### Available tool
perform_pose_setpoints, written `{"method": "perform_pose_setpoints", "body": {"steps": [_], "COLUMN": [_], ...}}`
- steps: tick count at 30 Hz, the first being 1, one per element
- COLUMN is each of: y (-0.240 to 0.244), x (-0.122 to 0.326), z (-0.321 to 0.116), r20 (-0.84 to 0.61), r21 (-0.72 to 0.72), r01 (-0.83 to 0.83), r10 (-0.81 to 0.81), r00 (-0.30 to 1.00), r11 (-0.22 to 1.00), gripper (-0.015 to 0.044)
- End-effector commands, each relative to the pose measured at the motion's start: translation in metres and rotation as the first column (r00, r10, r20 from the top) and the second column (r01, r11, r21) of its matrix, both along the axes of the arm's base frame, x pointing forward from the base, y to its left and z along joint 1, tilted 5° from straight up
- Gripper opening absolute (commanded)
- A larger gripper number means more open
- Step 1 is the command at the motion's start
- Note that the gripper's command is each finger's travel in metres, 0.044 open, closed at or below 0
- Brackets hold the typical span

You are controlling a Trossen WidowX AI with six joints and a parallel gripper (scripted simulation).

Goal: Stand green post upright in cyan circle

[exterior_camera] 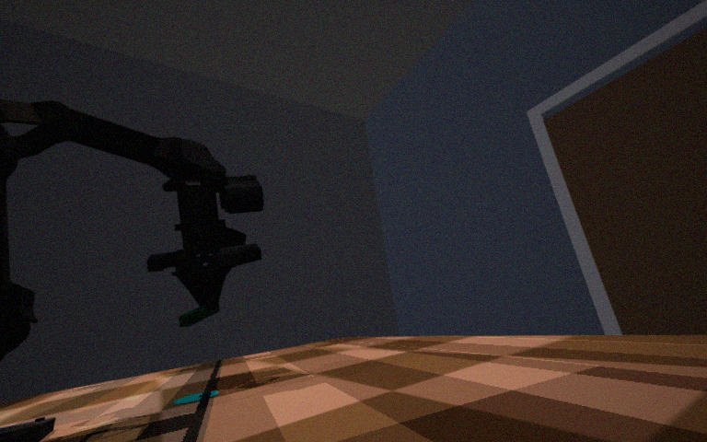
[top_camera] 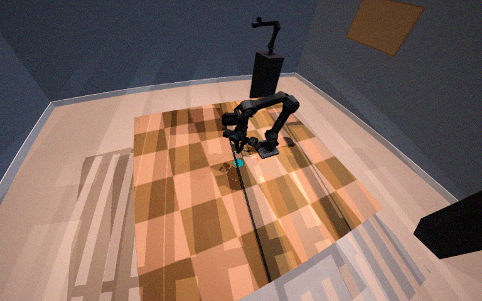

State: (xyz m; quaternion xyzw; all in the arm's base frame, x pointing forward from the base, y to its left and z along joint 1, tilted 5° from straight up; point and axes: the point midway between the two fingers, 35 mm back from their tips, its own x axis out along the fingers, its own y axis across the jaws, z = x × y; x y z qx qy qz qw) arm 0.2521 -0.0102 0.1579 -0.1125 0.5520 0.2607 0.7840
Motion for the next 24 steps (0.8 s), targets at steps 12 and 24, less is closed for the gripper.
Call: {"method": "perform_pose_setpoints", "body": {"steps": [12,24], "y": [-0.0009,-0.0024], "x": [0.0036,0.0063], "z": [-0.0055,-0.0081], "r20": [0.072,0.134], "r21": [0.089,0.156], "r01": [0.019,0.029], "r10": [-0.026,-0.050], "r00": [0.997,0.990], "r11": [0.996,0.987], "gripper": [0.0022,0.0022]}}
